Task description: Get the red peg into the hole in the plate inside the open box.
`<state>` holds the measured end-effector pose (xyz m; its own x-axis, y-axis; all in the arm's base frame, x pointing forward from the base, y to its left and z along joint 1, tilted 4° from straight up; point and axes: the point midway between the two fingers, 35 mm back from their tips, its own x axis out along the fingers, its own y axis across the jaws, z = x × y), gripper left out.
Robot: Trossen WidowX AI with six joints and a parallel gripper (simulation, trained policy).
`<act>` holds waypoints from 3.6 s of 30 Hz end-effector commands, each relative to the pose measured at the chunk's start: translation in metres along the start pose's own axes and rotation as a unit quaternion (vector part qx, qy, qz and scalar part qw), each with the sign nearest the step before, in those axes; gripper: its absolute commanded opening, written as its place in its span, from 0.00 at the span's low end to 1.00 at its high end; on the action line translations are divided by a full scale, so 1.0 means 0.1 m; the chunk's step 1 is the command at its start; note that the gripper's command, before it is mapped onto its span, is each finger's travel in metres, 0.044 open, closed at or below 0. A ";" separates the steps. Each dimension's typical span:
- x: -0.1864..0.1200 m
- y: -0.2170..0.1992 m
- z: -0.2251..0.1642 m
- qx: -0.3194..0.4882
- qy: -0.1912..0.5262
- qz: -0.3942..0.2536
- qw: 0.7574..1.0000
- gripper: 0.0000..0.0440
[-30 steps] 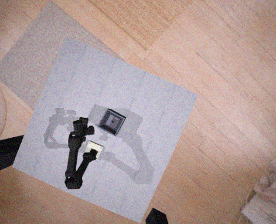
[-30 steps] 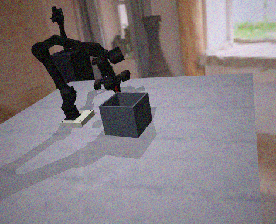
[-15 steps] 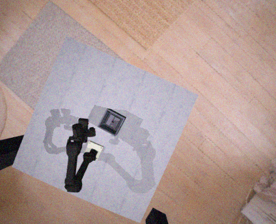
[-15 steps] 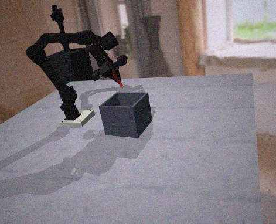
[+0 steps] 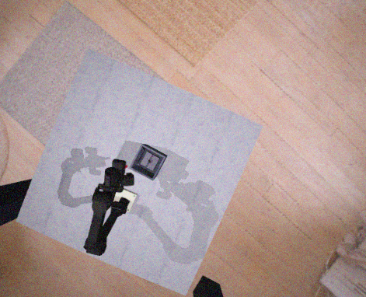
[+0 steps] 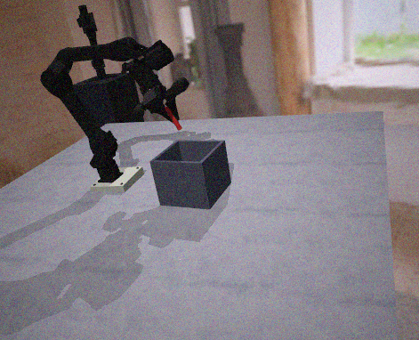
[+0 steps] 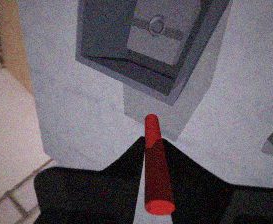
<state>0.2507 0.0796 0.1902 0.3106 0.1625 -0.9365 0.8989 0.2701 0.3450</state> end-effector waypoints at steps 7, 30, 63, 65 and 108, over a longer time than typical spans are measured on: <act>0.01 -0.01 0.33 0.012 -0.027 -0.027 0.999 0.00; 0.23 0.04 0.87 0.029 -0.029 -0.074 0.996 0.00; 1.04 0.10 1.14 -0.007 0.012 -0.096 0.995 0.00; 1.08 0.10 1.15 -0.011 0.012 -0.098 0.995 0.00; 0.78 0.51 1.36 -0.007 0.107 -0.043 0.993 0.29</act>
<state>0.3596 -0.0235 0.1198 0.1444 0.3097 -0.9398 0.9212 0.3047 0.2419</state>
